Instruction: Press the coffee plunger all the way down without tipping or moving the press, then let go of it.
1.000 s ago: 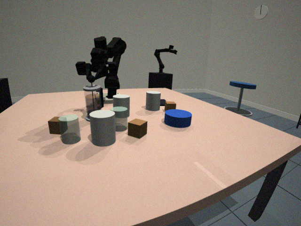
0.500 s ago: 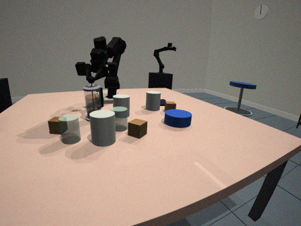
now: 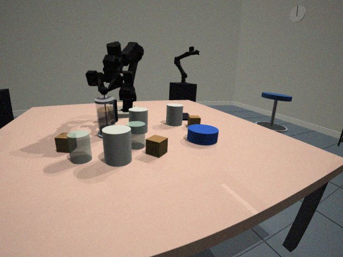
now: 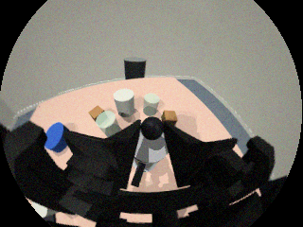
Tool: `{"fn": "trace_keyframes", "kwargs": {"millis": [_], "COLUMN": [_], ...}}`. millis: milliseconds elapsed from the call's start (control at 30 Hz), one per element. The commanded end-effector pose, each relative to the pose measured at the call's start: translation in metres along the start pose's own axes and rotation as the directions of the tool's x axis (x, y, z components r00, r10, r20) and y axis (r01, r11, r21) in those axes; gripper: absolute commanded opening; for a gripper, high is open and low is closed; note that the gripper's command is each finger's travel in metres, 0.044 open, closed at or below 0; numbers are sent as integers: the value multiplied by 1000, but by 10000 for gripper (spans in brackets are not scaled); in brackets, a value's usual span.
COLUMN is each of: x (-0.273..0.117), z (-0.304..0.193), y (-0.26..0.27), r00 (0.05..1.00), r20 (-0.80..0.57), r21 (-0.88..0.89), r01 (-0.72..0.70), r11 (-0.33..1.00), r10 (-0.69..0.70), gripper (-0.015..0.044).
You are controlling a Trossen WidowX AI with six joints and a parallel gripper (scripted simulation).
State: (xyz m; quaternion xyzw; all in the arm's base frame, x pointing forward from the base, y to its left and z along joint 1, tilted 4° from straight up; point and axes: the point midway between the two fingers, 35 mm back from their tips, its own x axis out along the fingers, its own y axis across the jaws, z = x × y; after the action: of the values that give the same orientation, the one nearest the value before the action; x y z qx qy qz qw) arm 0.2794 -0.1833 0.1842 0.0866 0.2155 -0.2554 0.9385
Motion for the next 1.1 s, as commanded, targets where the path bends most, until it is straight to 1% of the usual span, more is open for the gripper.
{"fn": "trace_keyframes", "kwargs": {"millis": [0, 33, 433, 533, 633, 867, 1067], "x": [0, 0, 0, 0, -7, -57, -57], "z": [-1, -1, -1, -1, 10, 57, 55], "y": [0, 0, 0, 0, -1, -1, -1], "r00": [1000, 1000, 1000, 1000, 1000, 1000, 1000], "r20": [-2, -2, -2, -2, -5, -17, -18], "r21": [0, 0, 0, 0, 1, 8, 8], "r01": [0, 0, 0, 0, 0, 1, 1], "r11": [1000, 1000, 1000, 1000, 1000, 1000, 1000], "r10": [0, 0, 0, 0, 0, -1, -1], "gripper": [129, 129, 440, 440, 440, 440, 440]}}
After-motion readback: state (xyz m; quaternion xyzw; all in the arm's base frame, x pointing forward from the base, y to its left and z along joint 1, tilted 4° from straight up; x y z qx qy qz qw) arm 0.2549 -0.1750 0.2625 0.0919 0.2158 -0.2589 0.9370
